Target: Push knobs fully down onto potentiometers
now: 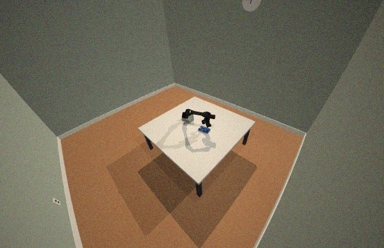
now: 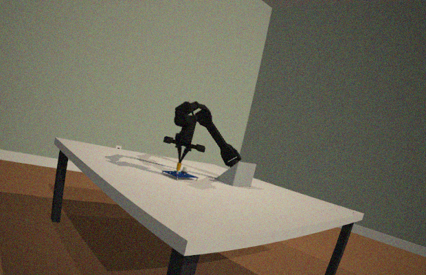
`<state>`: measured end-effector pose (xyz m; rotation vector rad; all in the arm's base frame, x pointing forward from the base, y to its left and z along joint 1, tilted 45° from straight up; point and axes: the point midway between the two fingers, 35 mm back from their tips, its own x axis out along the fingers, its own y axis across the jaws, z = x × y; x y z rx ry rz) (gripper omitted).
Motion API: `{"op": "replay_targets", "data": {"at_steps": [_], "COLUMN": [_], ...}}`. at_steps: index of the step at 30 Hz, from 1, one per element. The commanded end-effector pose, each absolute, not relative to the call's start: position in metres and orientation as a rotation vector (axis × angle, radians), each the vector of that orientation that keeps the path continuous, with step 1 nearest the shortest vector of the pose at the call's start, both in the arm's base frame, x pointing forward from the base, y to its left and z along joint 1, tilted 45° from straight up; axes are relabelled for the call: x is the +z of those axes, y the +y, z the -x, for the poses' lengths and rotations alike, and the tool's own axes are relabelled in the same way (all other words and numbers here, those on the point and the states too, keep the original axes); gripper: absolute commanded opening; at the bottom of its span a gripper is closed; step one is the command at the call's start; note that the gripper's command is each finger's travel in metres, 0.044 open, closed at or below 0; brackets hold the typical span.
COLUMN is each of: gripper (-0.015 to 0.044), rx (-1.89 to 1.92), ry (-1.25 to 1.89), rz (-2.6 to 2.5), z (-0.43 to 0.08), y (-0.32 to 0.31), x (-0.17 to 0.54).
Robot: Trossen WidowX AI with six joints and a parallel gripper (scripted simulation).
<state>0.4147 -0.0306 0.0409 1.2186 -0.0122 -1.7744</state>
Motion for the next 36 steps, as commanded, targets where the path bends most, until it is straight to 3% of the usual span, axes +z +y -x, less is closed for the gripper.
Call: {"op": "replay_targets", "data": {"at_steps": [1,36], "gripper": [0.0,0.0], "rx": [-1.796,-1.796], "ry": [-0.028,-0.029], "rz": [-1.213,-1.213], "z": [-0.4142,-0.4139], "y": [-0.0428,-0.0453], "x": [0.0317,0.0291]}}
